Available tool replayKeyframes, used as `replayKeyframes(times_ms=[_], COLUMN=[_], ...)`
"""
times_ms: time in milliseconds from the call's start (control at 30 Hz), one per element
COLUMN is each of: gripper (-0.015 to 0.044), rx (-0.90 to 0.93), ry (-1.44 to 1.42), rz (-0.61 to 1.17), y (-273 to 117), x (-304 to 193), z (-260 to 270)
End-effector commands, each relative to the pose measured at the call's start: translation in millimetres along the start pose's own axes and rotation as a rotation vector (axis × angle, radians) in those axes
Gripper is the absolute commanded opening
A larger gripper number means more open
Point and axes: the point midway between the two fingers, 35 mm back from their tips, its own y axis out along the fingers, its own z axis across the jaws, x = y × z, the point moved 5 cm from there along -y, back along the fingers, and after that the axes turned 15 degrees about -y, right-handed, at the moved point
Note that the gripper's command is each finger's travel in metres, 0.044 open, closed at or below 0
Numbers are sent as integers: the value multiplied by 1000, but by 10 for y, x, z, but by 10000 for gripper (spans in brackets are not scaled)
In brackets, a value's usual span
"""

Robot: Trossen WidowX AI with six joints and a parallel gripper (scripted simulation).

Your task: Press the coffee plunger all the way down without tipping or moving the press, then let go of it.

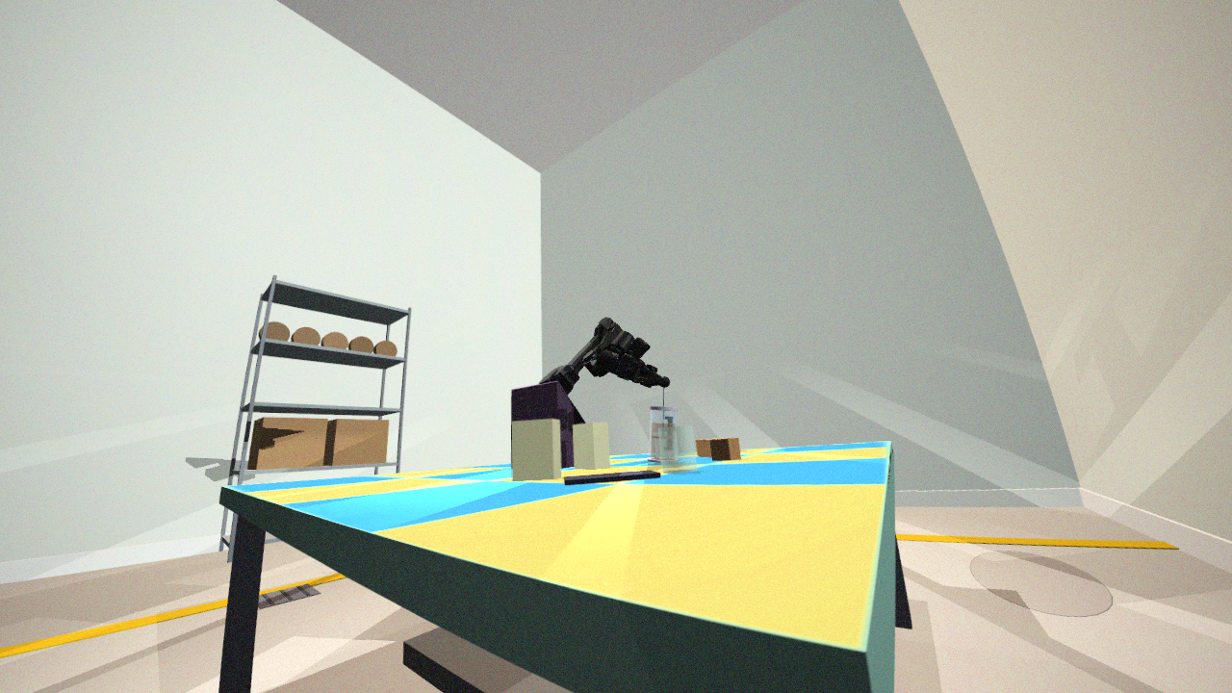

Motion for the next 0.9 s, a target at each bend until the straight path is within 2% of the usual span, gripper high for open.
replayKeyframes(times_ms=[0, 867], gripper=[119, 119], rx=[16, 18], ry=[27, 28], rz=[55, 52], y=[57, 231], x=[-209, -238], z=[64, 49])
